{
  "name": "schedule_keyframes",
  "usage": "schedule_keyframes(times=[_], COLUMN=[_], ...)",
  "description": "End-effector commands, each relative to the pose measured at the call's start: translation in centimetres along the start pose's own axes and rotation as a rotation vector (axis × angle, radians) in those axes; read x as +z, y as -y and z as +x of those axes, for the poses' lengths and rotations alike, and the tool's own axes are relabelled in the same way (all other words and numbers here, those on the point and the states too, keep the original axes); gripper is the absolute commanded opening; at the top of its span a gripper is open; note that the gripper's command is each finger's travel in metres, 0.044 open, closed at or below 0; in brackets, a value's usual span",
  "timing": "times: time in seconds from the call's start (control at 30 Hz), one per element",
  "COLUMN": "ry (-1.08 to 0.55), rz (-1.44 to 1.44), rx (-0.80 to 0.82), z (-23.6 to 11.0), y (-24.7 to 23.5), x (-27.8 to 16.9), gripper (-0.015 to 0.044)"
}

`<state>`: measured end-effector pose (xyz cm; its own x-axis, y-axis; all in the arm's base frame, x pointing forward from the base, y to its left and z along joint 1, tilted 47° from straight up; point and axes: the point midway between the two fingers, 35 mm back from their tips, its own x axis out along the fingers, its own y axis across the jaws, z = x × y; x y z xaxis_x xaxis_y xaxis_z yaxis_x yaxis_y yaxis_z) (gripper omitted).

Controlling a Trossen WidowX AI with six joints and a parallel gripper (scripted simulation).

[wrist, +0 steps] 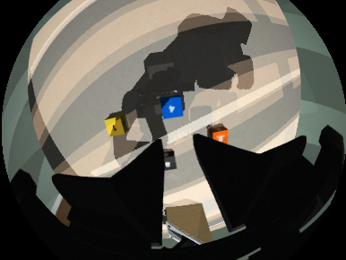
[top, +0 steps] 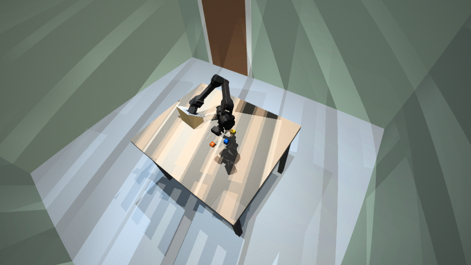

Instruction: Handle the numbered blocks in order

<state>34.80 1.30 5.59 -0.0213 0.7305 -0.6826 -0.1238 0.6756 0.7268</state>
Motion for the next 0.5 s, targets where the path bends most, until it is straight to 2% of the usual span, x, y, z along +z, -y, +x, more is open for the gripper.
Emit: schedule_keyframes(times=[0.0,0.1,0.17,0.3,0.47], ry=[0.005,0.005,0.005,0.006,0.006], rz=[-0.03,-0.03,-0.03,-0.03,-0.03], rx=[-0.004,-0.004,-0.005,-0.001,0.0], z=[-0.1,-0.1,1.3,7.7,8.0], y=[0.8,0.8,0.9,0.8,0.7], x=[0.3,0.3,0.5,0.4,0.4], gripper=[0.012,0.012,0.0172,0.0278,0.04])
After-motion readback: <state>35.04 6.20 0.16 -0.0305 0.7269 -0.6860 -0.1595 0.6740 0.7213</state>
